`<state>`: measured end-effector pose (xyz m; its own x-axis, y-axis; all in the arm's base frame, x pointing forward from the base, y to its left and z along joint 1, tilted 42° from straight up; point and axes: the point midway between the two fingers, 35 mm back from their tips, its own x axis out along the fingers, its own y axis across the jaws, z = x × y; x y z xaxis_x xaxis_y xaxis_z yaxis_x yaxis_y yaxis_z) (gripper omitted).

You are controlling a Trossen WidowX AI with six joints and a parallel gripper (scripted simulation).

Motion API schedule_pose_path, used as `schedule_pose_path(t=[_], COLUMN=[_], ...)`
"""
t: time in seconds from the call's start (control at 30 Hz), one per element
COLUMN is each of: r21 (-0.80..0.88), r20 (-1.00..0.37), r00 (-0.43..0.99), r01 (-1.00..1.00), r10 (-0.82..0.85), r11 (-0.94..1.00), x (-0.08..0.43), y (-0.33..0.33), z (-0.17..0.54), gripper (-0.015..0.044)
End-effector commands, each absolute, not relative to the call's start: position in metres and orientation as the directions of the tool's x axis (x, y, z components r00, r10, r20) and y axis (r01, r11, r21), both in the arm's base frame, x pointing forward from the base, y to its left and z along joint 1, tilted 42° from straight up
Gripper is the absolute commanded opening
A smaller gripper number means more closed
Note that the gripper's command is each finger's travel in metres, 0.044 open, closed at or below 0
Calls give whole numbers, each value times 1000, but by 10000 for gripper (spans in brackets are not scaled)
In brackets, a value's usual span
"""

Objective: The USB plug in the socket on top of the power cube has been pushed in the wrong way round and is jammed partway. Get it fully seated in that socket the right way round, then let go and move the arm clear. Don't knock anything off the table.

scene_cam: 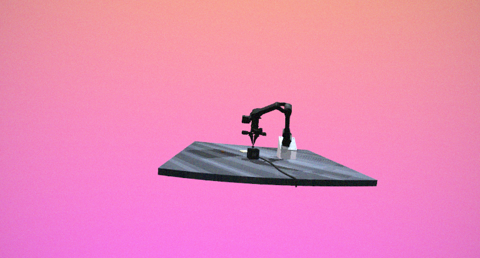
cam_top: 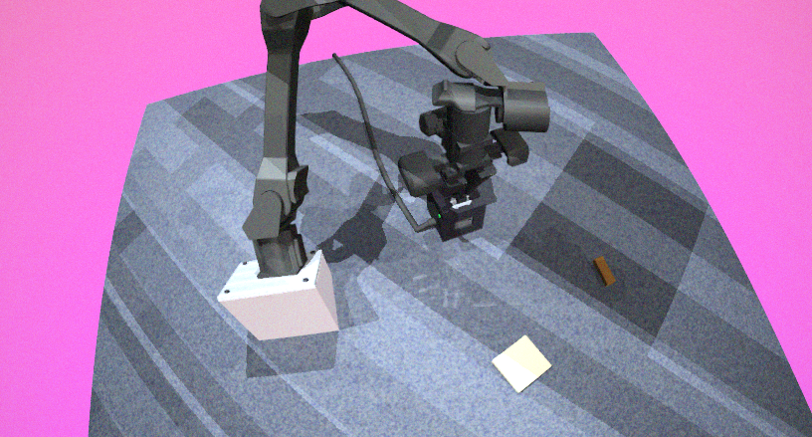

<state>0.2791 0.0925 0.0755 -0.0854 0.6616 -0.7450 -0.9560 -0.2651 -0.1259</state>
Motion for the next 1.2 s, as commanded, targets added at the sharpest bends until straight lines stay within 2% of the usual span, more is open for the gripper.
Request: schedule_pose_path(t=[0.0,1.17], r21=[-127,-125], r20=[-745,-745], r00=[-85,-86], r01=[-956,-956], r10=[662,661], r11=[-265,-265], x=[279,280], y=[92,83], z=[76,86], gripper=[0,0])
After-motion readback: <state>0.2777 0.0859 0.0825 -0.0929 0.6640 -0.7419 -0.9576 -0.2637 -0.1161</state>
